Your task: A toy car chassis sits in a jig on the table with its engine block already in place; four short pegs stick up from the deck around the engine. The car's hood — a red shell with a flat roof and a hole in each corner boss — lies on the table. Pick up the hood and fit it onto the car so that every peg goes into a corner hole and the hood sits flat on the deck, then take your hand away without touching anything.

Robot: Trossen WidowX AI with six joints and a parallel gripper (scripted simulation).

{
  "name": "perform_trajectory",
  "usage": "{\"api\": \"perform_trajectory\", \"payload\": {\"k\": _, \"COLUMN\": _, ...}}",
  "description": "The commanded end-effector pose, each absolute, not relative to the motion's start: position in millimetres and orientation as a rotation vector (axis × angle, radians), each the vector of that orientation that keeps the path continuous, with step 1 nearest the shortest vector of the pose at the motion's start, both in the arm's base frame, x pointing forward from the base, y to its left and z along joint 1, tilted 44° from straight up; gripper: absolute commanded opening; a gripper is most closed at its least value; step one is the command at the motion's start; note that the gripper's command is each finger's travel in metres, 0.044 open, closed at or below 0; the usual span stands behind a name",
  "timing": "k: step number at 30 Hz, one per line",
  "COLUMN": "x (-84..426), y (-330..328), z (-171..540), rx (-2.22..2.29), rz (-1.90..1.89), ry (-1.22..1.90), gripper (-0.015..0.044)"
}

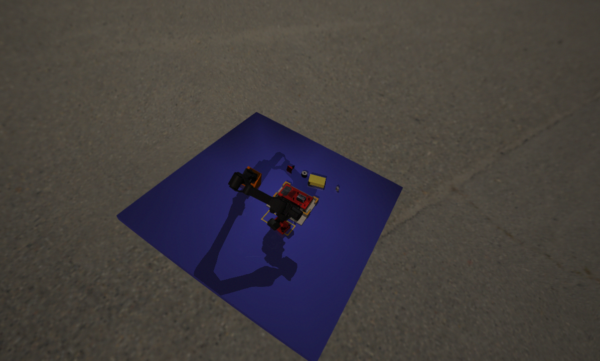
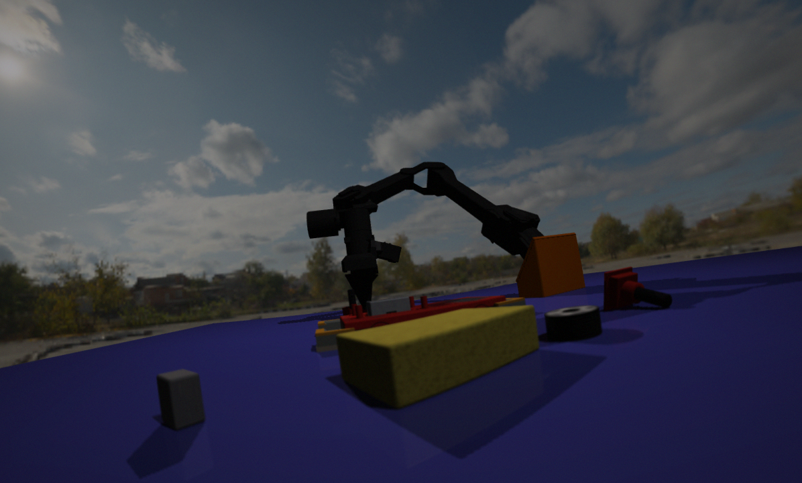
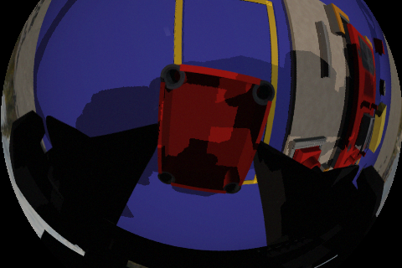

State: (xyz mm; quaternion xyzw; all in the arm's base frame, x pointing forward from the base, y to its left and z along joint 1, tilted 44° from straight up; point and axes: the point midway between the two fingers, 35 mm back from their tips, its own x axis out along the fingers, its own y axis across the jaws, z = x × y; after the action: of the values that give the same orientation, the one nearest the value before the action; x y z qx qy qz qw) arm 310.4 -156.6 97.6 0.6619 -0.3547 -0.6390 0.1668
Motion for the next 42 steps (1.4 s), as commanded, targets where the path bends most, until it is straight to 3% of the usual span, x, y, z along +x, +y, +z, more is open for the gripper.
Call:
{"api": "perform_trajectory", "payload": {"k": 1, "x": 311, "y": -157, "z": 98, "rx": 1.885, "rz": -1.818, "ry": -1.01, "gripper": 0.0315}}
{"api": "perform_trajectory", "payload": {"k": 6, "x": 311, "y": -157, "z": 98, "rx": 1.885, "rz": -1.818, "ry": -1.01, "gripper": 0.044}}
{"api": "perform_trajectory", "payload": {"k": 18, "x": 316, "y": -101, "z": 155, "rx": 1.882, "rz": -1.814, "ry": -1.011, "gripper": 0.044}}
{"api": "perform_trajectory", "payload": {"k": 34, "x": 319, "y": -104, "z": 148, "rx": 1.907, "rz": -1.801, "ry": -1.009, "gripper": 0.044}}
{"api": "perform_trajectory", "payload": {"k": 42, "x": 326, "y": -109, "z": 119, "rx": 2.677, "rz": -1.372, "ry": -1.761, "gripper": 0.044}}
